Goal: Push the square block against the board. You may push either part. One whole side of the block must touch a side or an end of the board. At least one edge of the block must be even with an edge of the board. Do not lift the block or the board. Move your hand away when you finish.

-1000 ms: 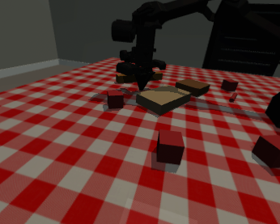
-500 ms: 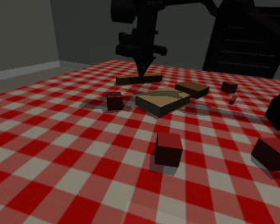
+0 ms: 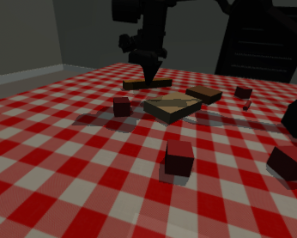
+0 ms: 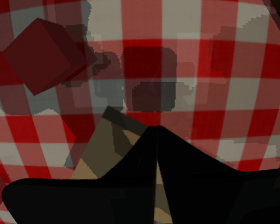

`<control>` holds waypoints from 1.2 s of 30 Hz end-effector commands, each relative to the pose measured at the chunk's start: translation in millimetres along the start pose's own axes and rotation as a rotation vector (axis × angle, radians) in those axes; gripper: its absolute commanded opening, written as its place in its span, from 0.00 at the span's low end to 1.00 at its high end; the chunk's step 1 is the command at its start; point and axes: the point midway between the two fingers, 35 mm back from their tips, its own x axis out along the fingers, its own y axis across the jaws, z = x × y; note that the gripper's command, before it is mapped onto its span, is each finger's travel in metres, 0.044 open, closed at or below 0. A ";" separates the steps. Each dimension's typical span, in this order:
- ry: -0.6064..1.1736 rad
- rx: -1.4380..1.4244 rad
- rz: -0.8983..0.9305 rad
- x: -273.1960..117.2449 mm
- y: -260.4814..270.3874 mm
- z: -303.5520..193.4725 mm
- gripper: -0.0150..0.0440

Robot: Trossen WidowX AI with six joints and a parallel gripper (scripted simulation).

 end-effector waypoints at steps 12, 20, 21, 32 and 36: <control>0.012 -0.538 0.012 2.2 50.9 -14.9 0.25; 0.014 -0.815 0.014 2.4 75.6 -24.0 0.25; 0.015 -0.850 0.014 2.4 78.6 -25.3 0.25; 0.016 -0.973 0.015 5.8 89.2 -29.6 0.25; 0.018 -1.025 0.014 54.9 90.7 -30.4 0.25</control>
